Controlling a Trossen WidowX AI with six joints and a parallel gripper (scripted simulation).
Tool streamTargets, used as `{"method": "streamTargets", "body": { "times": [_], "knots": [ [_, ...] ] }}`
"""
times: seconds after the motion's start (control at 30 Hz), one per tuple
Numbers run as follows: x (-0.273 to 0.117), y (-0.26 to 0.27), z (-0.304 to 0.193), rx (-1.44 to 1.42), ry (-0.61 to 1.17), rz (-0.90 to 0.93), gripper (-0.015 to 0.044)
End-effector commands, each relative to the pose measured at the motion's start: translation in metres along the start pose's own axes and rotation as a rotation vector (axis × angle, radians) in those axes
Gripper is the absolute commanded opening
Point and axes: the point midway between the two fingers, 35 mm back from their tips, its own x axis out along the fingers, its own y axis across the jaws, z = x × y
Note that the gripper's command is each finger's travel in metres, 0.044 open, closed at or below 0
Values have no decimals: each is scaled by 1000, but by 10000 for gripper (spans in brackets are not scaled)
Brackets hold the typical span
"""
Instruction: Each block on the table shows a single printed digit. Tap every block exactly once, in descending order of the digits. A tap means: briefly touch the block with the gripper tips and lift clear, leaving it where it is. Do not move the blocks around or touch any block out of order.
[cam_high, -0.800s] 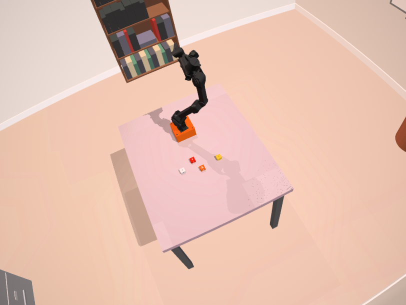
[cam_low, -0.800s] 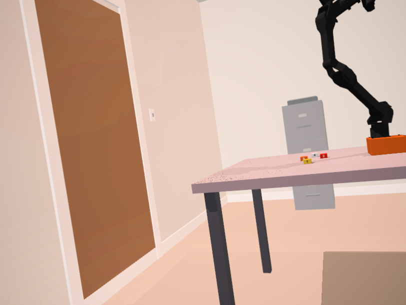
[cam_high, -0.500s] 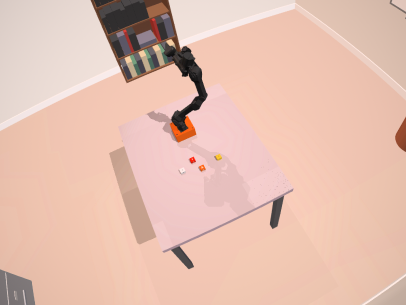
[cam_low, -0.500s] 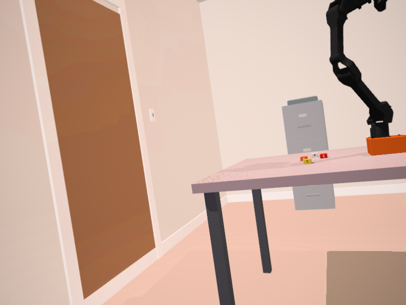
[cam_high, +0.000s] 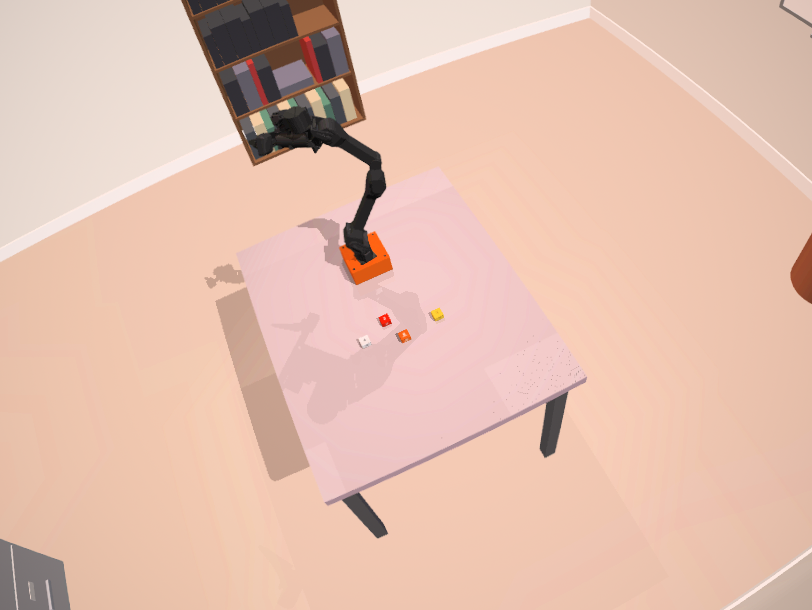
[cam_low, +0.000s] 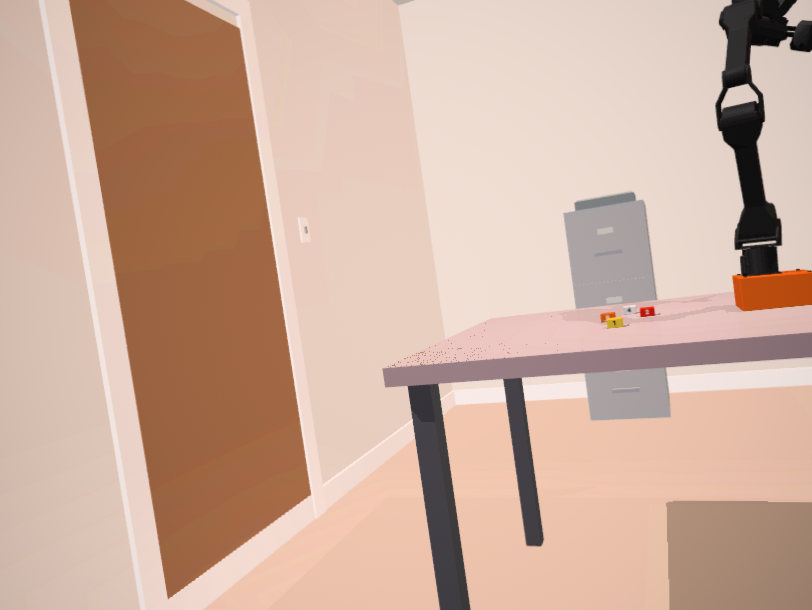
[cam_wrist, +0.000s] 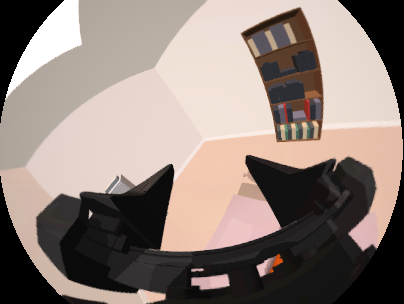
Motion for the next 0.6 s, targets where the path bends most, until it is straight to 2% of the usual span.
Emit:
{"method": "streamTargets", "body": {
  "times": [0.0, 0.13, 0.27, 0.57],
  "knots": [
    [31, 40, -58, -178, 193, 116, 400],
    [43, 79, -119, -356, 360, 246, 400],
    [38, 114, -185, -541, 510, 388, 400],
    [-25, 162, -329, -973, 786, 731, 400]
  ]
}}
